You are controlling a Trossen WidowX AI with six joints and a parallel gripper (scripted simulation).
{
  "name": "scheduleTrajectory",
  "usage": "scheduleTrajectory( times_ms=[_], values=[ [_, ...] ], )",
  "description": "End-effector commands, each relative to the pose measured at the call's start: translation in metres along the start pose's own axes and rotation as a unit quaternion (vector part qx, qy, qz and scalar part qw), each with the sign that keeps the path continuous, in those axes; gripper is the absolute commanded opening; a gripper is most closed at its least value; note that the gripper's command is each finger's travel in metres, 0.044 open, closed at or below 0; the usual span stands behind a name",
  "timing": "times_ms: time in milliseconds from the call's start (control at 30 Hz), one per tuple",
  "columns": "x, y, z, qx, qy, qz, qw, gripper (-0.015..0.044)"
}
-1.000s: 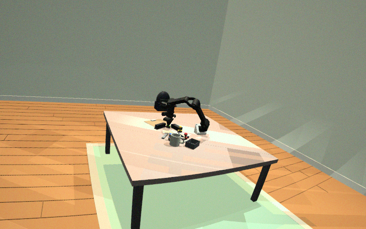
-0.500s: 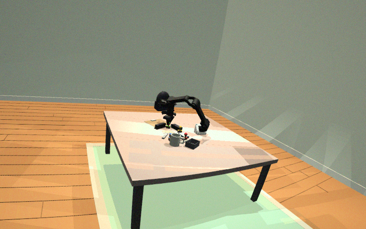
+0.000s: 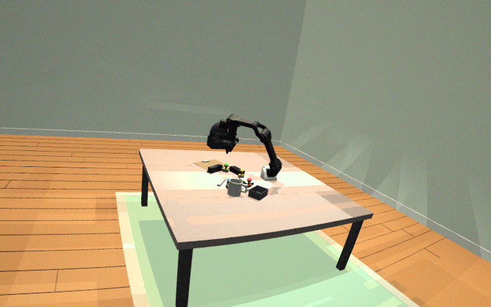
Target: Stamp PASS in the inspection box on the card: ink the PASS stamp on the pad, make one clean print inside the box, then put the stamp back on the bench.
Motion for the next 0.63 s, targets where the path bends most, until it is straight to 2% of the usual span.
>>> scheduleTrajectory(
  times_ms=[0, 600],
  values=[
    [-0.0015, 0.0005, 0.0005, 0.002, -0.003, 0.005, 1.0, 0.027],
    [-0.001, 0.0006, 0.0005, 0.001, 0.0, 0.002, 1.0, 0.027]
  ],
)
Point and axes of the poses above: the point midway between the two fingers, 35 mm back from their tips, its own x axis back along the fingers, its own z axis across the jaws, y = z × x, the point moved 7 cm from there along x, back along the fingers, and after that the axes turned 7 degrees about x, right-handed, at the moved point
